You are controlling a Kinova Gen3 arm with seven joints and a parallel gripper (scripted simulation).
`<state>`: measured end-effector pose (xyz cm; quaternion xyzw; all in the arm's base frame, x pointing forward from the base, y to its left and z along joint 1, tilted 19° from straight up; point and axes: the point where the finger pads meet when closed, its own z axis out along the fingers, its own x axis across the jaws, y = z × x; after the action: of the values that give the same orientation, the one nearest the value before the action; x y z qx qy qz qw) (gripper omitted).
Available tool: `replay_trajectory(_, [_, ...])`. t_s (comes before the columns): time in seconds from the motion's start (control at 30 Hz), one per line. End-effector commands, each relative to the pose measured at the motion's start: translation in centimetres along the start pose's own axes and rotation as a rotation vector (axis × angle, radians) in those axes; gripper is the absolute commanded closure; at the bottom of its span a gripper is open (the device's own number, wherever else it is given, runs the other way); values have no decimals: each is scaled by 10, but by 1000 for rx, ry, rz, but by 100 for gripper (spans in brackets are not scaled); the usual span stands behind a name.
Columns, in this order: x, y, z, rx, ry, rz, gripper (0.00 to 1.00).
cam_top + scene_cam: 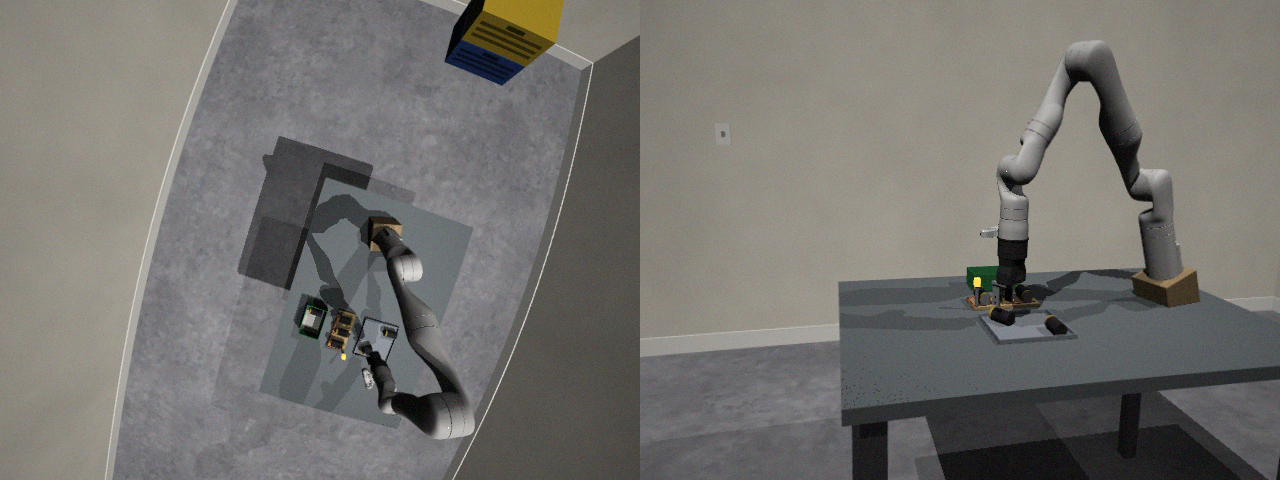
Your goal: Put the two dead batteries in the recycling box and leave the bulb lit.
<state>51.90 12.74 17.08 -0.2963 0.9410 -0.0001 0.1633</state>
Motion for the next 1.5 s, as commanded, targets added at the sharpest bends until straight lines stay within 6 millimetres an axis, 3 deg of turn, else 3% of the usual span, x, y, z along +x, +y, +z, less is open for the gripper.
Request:
replay_trajectory(0.0, [-1, 0, -1, 0, -2, 0, 10])
replay_trajectory(1.03, [-1, 0, 0, 0, -2, 0, 10])
replay_trajectory(1.33, [-1, 0, 32, 0, -2, 0, 10])
replay_trajectory(1.47, [-1, 0, 34, 0, -2, 0, 10])
